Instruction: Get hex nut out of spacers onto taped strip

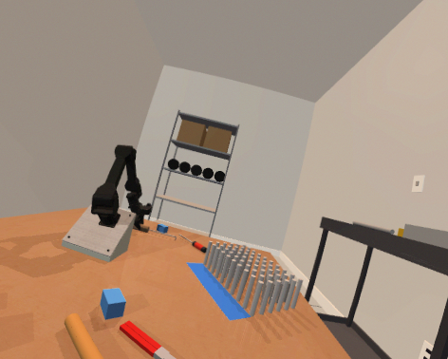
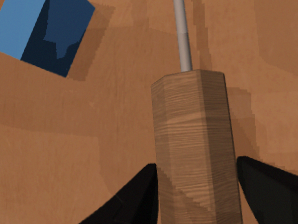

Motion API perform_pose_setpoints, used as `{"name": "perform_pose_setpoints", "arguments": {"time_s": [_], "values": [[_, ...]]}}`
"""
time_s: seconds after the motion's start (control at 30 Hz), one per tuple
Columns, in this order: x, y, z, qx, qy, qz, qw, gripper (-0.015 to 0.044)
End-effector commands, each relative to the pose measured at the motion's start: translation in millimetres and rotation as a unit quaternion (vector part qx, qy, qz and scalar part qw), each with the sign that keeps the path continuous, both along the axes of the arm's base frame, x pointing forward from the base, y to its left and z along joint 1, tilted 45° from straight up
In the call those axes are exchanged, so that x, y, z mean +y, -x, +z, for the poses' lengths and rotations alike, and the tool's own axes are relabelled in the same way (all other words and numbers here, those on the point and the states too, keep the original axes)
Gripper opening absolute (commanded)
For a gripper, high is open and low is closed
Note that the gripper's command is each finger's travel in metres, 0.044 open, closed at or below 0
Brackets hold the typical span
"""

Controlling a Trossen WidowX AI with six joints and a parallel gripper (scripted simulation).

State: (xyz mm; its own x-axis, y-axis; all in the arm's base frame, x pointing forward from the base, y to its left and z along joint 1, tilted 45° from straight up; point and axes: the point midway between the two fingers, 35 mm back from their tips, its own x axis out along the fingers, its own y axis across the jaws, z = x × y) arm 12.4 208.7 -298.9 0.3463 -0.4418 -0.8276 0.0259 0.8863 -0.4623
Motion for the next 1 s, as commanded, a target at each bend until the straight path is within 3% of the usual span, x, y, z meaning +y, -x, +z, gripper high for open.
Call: {"name": "perform_pose_setpoints", "arguments": {"time_s": [0.0,0.17,0.6,0.97], "values": [[1,1,0,0.001,-0.001,-0.002,1.000,0.0122],[34,-1,24,0.001,-0.002,-0.002,1.000,0.0000],[114,-12,118,-0.001,-0.001,0.000,1.000,0.0000],[120,-26,134,0.005,-0.002,-0.001,1.000,0.0000]]}}
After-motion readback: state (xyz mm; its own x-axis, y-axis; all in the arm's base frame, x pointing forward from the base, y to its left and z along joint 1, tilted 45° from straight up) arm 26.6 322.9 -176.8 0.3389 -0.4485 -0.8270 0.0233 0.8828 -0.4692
